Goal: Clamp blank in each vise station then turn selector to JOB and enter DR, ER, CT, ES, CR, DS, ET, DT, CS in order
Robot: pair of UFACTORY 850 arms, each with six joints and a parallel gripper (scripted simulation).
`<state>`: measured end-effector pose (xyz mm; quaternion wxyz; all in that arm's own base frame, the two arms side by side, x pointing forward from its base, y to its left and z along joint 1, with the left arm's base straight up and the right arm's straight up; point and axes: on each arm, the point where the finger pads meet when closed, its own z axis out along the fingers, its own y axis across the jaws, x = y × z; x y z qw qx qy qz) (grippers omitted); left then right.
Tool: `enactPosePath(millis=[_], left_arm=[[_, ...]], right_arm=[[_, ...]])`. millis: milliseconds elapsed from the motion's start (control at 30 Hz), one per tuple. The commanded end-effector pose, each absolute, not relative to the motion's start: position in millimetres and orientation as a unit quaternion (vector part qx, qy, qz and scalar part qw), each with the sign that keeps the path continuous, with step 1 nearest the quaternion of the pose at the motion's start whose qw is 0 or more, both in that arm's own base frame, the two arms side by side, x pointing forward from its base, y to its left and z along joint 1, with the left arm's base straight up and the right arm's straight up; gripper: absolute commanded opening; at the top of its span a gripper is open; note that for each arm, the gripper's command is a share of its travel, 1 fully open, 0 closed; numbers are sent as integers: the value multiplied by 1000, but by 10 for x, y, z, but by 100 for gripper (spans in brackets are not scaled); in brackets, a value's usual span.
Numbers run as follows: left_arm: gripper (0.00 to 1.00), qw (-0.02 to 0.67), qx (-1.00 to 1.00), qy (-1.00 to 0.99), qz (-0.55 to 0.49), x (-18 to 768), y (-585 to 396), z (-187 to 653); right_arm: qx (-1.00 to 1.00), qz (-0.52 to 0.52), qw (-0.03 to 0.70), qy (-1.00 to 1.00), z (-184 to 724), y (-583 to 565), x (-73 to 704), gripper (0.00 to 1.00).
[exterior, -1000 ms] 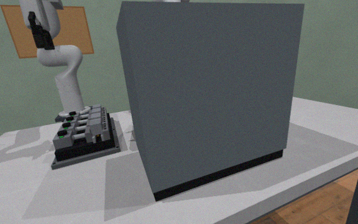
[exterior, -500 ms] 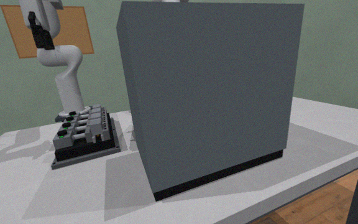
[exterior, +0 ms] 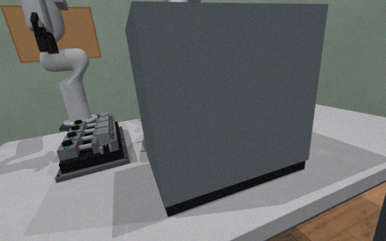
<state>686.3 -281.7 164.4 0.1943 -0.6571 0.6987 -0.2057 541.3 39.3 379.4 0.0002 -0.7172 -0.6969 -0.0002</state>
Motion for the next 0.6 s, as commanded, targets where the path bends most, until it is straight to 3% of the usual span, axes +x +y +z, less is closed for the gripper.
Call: enactPosePath(millis=[0, 567], left_arm=[[0, 196, -656, 698, -209, 6867, -2822, 1655], [0, 196, -656, 698, -209, 6914, -2824, 1584]], right_arm=[[-717, -1, -1, -697, 3805, 393, 5419, 100], [-717, -1, -1, -697, 3805, 393, 5419, 100]])
